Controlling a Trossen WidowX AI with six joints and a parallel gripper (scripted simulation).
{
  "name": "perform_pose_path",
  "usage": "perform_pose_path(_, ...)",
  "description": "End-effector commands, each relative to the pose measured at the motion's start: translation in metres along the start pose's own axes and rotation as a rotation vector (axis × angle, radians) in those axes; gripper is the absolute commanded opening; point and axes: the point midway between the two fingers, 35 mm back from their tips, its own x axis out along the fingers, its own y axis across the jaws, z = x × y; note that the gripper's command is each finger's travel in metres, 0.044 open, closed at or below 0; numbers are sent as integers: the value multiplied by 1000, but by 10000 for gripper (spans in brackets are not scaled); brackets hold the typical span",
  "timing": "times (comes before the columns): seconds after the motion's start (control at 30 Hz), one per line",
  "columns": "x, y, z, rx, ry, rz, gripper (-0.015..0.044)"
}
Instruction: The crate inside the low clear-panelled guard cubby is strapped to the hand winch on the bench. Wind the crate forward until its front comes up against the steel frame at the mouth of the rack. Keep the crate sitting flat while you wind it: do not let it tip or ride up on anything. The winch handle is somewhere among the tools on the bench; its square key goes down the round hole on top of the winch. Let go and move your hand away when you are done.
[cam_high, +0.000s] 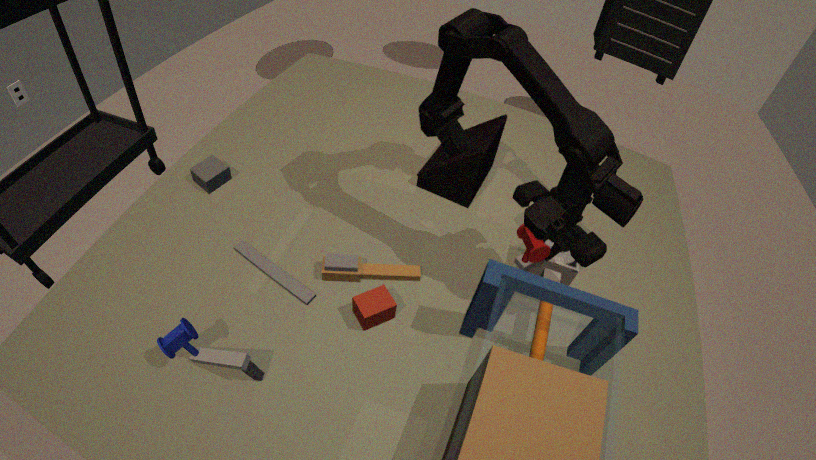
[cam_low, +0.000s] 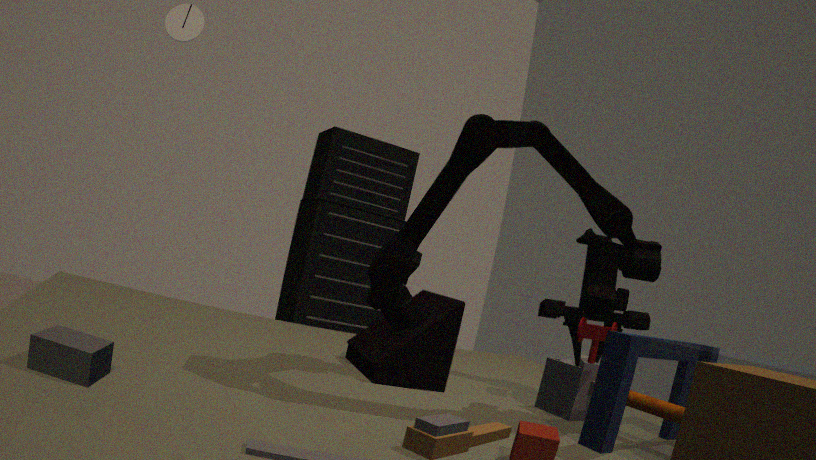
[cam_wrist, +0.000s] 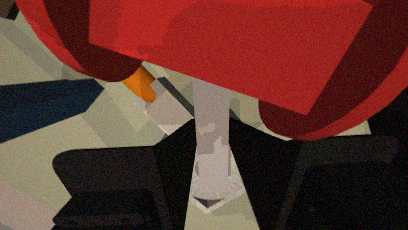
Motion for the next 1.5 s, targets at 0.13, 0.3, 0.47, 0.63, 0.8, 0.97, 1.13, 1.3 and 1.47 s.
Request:
perform_pose_path(0.13,4,-1,0,39,-3,-5,0)
perform_pose_path(0.3,4,-1,0,43,-3,-6,0)
perform_pose_path(0.47,4,-3,0,87,-5,-9,0)
perform_pose_path(0.63,4,-3,0,90,-5,-9,0)
perform_pose_path(0.8,4,-3,-1,99,-5,-10,0)
perform_pose_path(0.97,4,-3,-1,100,-5,-10,0)
perform_pose_path(1.13,4,-3,0,95,-5,-10,0)
perform_pose_path(1.3,4,-1,0,57,-3,-7,0)
perform_pose_path(1.47,4,-1,0,57,-3,-7,0)
